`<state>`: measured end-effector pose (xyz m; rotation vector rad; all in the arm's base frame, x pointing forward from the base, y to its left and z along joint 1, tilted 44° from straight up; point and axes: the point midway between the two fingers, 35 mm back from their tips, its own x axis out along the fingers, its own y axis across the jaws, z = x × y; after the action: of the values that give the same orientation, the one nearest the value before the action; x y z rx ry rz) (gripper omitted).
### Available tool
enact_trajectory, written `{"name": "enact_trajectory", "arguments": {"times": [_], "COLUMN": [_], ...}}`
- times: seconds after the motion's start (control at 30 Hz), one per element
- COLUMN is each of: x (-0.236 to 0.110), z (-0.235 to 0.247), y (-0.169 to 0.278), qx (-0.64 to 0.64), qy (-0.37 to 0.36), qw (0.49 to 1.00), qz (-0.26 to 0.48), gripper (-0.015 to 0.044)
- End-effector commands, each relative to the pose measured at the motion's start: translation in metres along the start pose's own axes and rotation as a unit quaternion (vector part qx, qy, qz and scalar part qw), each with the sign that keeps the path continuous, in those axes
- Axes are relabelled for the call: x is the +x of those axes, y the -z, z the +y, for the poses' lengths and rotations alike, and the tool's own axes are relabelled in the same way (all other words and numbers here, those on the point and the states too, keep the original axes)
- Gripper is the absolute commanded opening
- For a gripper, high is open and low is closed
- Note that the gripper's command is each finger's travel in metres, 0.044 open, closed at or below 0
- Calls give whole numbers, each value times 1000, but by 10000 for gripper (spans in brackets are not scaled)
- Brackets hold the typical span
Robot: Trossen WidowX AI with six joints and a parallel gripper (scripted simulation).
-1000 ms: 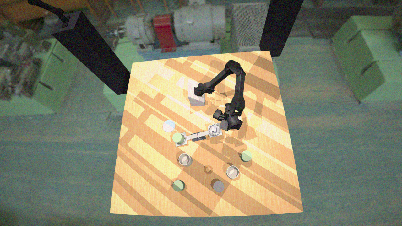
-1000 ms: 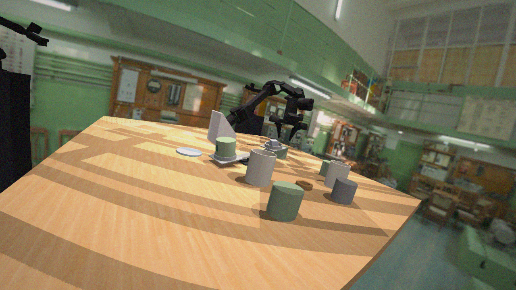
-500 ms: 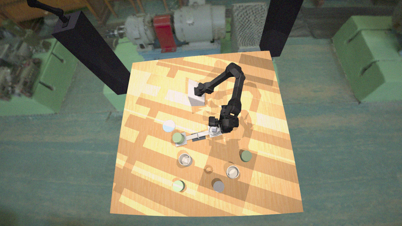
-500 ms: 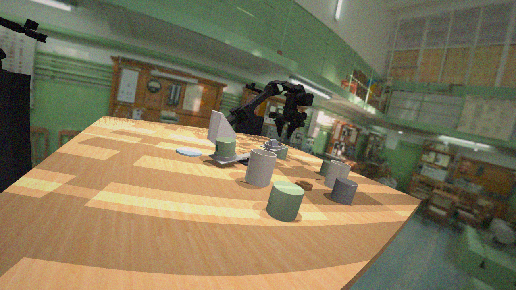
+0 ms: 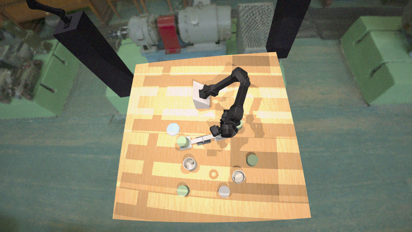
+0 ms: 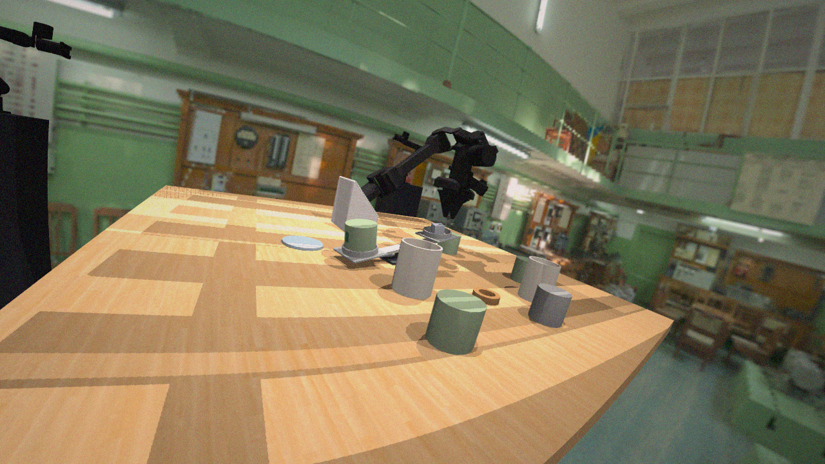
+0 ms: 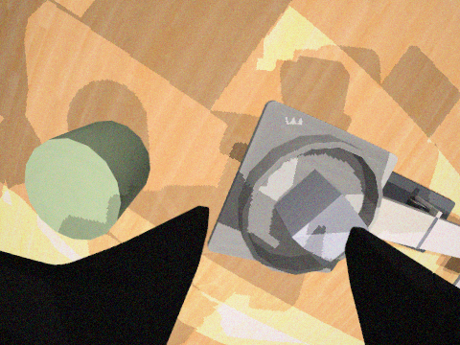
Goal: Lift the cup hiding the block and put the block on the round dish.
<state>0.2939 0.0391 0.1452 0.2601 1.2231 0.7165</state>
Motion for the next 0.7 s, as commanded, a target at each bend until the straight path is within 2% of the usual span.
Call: {"name": "enact_trajectory", "arguments": {"times": [0.0,0.33,0.67], "x": [-2,-4,-6], "z": [-6,-20,-33], "y": [1,6,11], "qx": [-78,-245,-402], "qy": [-9,-28,-46], "qw": [997,969,915], "qz": [2,3,-5], "gripper": [260,260,260]}}
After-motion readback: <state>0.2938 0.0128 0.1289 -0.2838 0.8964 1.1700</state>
